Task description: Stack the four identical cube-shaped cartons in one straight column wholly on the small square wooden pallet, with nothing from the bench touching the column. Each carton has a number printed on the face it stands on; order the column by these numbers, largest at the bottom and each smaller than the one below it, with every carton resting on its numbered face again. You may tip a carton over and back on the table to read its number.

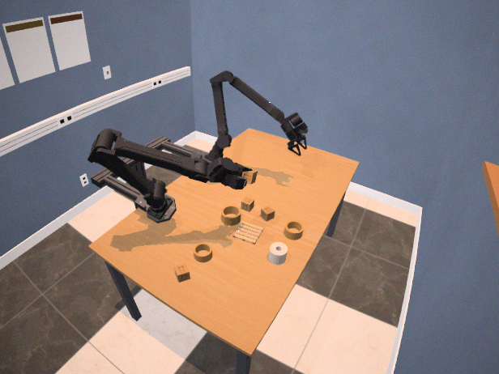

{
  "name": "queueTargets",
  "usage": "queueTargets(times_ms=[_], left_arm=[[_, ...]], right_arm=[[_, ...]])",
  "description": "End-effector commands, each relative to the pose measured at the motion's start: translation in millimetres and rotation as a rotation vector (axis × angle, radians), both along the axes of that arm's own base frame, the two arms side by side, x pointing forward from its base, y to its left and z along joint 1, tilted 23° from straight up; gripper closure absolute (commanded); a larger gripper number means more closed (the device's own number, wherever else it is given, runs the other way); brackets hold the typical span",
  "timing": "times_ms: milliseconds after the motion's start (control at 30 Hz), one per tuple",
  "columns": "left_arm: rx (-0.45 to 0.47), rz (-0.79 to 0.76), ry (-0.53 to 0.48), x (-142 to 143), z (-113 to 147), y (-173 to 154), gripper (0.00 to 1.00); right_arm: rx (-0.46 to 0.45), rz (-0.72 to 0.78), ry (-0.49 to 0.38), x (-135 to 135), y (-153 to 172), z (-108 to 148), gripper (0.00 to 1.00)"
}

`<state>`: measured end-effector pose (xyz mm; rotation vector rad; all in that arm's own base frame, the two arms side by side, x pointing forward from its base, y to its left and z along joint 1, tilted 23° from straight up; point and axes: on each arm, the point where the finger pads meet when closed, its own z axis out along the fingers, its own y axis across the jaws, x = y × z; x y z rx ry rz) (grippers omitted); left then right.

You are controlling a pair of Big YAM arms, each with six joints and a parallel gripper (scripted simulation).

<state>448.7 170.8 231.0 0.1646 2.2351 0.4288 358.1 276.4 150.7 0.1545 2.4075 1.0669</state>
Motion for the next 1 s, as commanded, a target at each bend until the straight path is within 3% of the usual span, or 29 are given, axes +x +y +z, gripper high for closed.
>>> queueTargets(times_ms=[0,500,533,633,700,967], left_arm=[[0.019,-0.013,-0.026,10,18,0,0.00],[-0.017,-0.005,-0.040,18,13,-6,0.00],[-0.040,0.004,-0.053,20,12,-8,0.00],[-0.167,0.031,-0.127,38,6,-27,0.00],[-0.275,0.021,-0.156,47,-16,-53,0.00],[-0.641,-0.043,-0.269,82,-42,-142,0.00]], right_arm=[[0.056,0.009,-0.058,11,18,32,0.50],[0.044,-0.002,-0.045,16,16,36,0.50],[0.029,0.001,-0.030,10,11,22,0.50],[0.029,0.001,-0.030,10,11,22,0.50],[0.029,0.001,-0.030,10,11,22,0.50],[0.029,0.001,-0.030,10,11,22,0.50]])
